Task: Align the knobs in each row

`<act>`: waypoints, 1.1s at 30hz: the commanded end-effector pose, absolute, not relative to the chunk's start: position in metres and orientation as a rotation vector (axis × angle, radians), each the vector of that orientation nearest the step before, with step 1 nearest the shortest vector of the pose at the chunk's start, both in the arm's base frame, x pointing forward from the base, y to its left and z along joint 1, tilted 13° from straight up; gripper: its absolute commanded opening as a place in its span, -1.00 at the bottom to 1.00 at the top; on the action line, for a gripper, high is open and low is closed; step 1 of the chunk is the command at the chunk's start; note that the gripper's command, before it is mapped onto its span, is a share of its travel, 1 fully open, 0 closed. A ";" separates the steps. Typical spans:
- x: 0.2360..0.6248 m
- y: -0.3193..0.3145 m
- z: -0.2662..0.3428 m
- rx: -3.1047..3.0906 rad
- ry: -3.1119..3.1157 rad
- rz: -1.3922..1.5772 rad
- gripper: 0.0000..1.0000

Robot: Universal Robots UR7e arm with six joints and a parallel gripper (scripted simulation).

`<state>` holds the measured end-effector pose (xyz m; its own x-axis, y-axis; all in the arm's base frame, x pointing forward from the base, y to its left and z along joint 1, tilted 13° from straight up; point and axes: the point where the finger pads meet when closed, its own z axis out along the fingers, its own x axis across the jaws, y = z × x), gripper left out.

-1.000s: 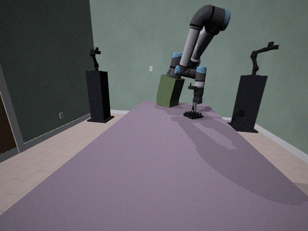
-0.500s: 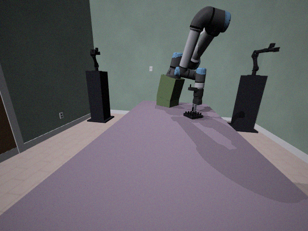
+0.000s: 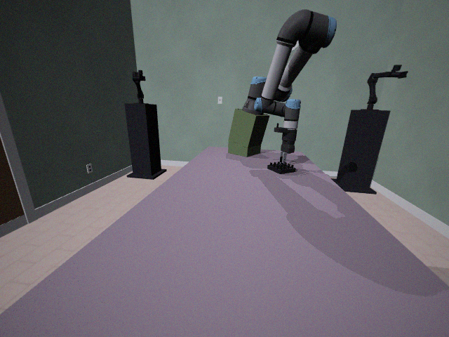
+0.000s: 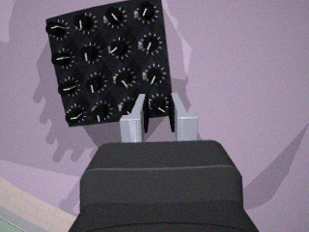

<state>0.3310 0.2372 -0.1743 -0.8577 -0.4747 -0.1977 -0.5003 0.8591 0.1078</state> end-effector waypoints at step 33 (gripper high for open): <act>0.331 0.237 -0.174 -0.758 2.868 0.233 -0.40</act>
